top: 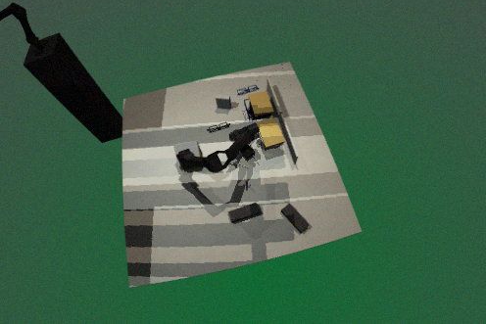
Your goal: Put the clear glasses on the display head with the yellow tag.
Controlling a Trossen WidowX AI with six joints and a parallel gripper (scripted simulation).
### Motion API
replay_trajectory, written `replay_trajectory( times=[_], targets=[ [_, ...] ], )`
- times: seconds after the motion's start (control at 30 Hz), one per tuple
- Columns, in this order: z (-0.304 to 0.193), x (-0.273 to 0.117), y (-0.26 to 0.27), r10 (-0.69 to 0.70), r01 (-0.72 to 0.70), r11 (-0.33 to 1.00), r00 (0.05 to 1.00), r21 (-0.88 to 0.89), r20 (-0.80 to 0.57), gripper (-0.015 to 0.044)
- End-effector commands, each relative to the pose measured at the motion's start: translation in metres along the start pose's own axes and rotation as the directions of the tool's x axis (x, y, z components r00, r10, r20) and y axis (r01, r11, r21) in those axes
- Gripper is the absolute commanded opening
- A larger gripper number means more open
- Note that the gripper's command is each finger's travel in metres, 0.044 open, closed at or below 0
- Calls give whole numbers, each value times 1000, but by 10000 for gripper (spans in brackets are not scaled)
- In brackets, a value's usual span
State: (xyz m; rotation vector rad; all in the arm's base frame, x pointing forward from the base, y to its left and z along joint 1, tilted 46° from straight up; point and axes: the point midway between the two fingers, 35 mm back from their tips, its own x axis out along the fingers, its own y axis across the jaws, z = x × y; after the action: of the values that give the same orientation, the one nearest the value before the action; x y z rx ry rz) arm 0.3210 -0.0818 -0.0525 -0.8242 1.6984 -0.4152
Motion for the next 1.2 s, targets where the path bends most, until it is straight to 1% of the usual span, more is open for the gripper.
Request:
replay_trajectory(
  times=[0.0, 0.3, 0.53, 0.63, 1.0, 1.07, 1.17],
  targets=[
    [0, 0, 0, 0, 0, 1000, 1000, 0, 1, 60],
    [0, 0, 0, 0, 0, 1000, 1000, 0, 1, 0],
    [1, -4, 0, 0, 0, 1000, 1000, 0, 1, 0],
    [3, -16, 1, 2, -2, 1000, 1000, -1, 3, 0],
    [2, -93, 3, 2, -2, 1000, 1000, -5, 3, 0],
    [1, -101, 3, 1, -1, 1000, 1000, -5, 3, 0],
    [1, -102, 3, 1, -1, 1000, 1000, -5, 3, 0]
  ],
)
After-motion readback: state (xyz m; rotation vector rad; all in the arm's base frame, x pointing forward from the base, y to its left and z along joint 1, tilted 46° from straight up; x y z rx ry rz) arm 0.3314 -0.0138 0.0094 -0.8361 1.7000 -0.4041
